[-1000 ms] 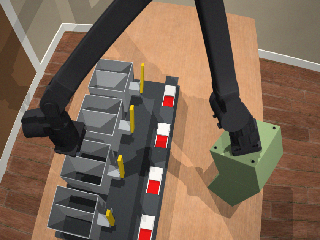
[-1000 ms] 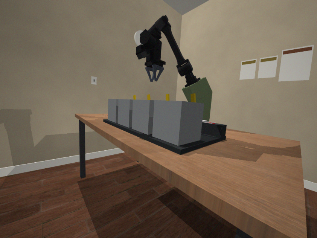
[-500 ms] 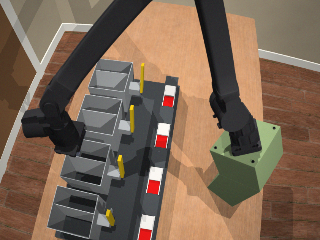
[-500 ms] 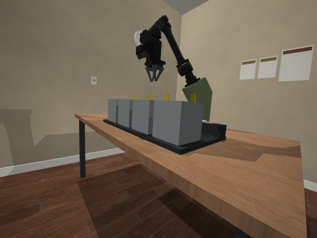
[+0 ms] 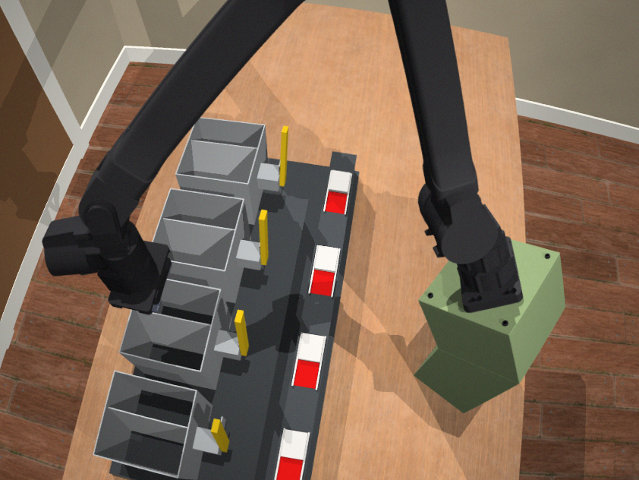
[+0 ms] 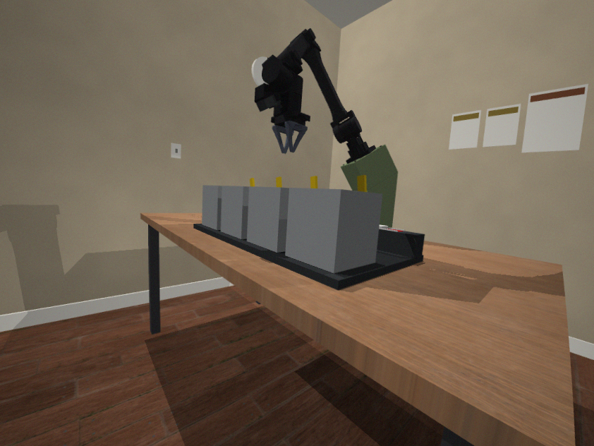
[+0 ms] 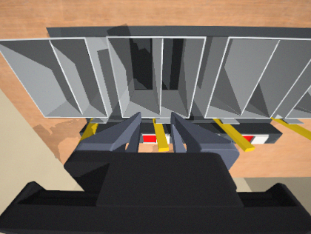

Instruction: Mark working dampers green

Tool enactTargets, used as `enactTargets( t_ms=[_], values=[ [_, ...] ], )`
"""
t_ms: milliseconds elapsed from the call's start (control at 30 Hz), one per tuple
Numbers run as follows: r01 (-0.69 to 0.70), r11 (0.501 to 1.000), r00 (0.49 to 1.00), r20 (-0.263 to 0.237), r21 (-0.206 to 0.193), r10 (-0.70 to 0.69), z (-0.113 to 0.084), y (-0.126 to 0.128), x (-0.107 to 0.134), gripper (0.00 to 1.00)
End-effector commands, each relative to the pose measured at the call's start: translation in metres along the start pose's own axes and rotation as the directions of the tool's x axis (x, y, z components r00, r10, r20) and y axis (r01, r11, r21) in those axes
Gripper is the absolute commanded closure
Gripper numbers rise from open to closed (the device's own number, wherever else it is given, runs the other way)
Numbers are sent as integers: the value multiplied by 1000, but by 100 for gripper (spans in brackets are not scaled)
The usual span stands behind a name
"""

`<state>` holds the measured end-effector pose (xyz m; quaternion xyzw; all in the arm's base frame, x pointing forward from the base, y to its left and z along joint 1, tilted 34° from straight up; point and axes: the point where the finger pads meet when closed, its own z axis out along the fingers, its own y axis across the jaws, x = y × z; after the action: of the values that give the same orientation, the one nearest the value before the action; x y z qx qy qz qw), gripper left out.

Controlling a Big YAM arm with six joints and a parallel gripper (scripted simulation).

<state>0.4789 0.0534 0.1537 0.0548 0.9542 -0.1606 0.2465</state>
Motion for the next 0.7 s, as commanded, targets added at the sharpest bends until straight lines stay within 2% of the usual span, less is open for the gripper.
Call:
enactTargets(
  t_ms=[0, 200, 500, 567, 600, 667],
  values=[
    [-1, 1000, 1000, 1, 1, 1, -2, 5, -10, 64],
    [-1, 1000, 1000, 10, -6, 1, -6, 11, -14, 64],
    [-1, 1000, 1000, 3, -12, 1, -5, 91, -21, 64],
    [-1, 1000, 1000, 3, -12, 1, -5, 91, -21, 64],
    [-1, 1000, 1000, 3, -12, 1, -5, 119, -21, 64],
    [0, 1000, 1000, 3, -12, 0, -6, 134, -20, 64]
  ],
)
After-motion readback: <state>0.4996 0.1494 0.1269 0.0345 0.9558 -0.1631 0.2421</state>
